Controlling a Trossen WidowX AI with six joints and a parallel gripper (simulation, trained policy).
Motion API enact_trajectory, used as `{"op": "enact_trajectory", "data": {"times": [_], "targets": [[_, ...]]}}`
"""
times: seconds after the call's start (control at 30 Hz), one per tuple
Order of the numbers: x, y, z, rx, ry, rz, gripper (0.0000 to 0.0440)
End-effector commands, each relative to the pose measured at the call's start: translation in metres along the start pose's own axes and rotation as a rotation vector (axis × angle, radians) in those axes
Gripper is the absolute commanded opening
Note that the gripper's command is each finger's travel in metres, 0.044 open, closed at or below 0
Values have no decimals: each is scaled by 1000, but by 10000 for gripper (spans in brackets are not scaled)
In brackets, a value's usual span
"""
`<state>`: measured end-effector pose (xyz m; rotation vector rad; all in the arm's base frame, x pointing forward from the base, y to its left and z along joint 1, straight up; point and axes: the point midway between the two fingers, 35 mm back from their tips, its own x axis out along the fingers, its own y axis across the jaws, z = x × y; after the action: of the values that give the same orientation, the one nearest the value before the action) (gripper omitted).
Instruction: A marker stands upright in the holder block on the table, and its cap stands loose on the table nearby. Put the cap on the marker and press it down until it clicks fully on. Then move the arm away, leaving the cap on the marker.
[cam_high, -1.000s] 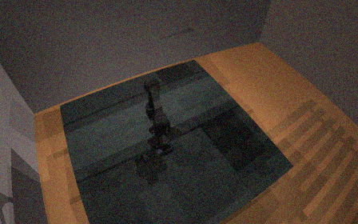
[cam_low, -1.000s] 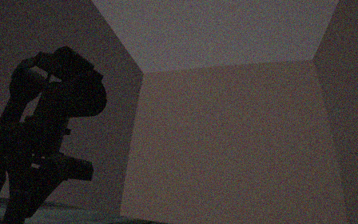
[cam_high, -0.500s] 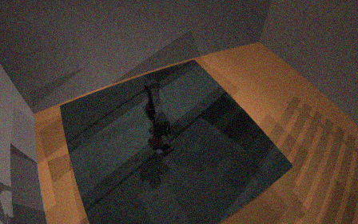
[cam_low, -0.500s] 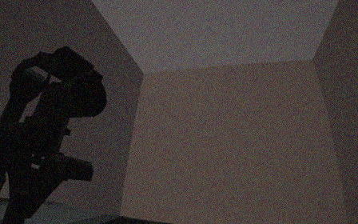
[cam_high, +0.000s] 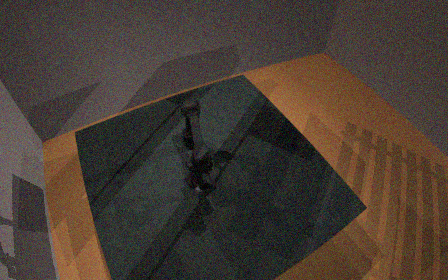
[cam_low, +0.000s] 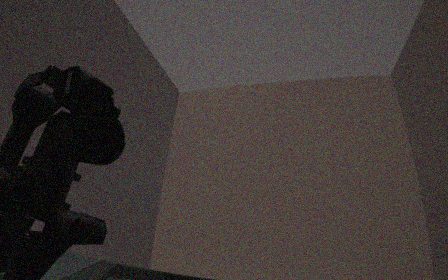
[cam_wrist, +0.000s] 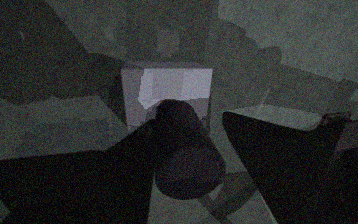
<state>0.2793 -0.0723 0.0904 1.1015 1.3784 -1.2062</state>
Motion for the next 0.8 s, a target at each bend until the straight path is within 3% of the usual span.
{"op": "enact_trajectory", "data": {"times": [0.0,0.17,0.2,0.77], "targets": [[5,-11,-3,-8,13,-33,305],[1,-10,-3,-12,3,-4,433],[0,-10,-3,-12,0,5,440],[-51,-10,2,5,-56,120,440]]}}
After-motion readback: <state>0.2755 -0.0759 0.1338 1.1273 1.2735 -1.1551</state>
